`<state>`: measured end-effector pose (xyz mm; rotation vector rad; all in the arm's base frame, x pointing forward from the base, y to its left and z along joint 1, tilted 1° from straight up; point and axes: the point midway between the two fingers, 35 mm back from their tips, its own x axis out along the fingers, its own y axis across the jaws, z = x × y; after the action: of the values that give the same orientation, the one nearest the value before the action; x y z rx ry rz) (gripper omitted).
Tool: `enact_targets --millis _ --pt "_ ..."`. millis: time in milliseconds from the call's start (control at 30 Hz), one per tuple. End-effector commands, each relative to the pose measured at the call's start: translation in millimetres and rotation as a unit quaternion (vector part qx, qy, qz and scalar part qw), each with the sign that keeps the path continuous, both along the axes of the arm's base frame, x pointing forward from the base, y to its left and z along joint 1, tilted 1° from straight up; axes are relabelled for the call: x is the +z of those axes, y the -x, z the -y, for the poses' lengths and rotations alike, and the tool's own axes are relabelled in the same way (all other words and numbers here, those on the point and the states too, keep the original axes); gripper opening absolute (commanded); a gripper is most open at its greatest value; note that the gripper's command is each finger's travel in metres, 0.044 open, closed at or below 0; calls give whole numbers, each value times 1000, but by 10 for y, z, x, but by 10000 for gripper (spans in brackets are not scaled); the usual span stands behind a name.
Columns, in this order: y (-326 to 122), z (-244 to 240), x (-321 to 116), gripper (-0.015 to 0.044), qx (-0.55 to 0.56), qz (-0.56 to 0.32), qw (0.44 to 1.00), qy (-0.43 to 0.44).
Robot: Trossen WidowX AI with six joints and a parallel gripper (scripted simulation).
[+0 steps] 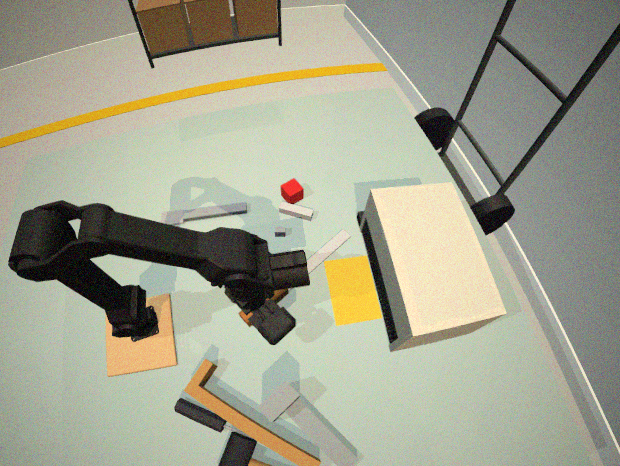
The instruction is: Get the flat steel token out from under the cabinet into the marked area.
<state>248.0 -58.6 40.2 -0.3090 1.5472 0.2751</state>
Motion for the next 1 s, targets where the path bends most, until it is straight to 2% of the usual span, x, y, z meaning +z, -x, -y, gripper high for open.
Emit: enact_targets --millis 0,967 --pt "-35 -41 14 0 0 3 1000 0" --pt "-97 -326 10 0 0 3 1000 -1"
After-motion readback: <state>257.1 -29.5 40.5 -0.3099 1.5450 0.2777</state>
